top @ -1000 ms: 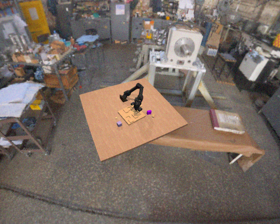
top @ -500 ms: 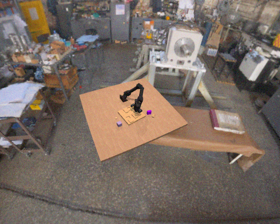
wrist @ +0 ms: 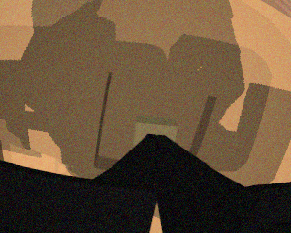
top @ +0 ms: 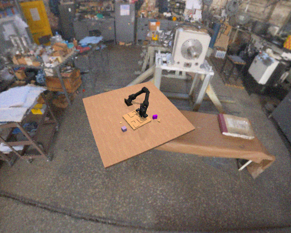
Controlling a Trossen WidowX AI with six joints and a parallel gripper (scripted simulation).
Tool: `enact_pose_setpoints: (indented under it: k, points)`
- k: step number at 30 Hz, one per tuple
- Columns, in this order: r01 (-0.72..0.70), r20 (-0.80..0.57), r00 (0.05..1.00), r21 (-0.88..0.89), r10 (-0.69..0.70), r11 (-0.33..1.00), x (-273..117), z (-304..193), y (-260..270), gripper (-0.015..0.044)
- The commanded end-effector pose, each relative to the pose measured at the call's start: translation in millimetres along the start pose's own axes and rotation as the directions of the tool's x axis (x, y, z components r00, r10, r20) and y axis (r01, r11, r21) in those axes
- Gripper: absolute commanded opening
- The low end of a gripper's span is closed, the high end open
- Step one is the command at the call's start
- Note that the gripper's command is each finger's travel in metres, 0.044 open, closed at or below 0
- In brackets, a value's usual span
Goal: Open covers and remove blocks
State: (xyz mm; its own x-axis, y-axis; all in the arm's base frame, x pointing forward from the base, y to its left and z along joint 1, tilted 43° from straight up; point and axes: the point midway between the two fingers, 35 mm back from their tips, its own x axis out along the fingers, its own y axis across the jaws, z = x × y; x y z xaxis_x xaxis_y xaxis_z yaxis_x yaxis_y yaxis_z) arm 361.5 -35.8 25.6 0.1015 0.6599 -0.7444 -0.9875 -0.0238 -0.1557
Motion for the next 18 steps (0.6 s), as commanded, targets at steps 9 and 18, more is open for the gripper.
enact_pose_setpoints:
  k: [9,18]
  points:
    - [0.004,0.004,1.000,0.003,-0.004,1.000,3.3,4.9,2.6,0.0000]
    - [0.004,0.004,1.000,0.004,-0.004,1.000,3.3,4.8,2.9,0.0000]
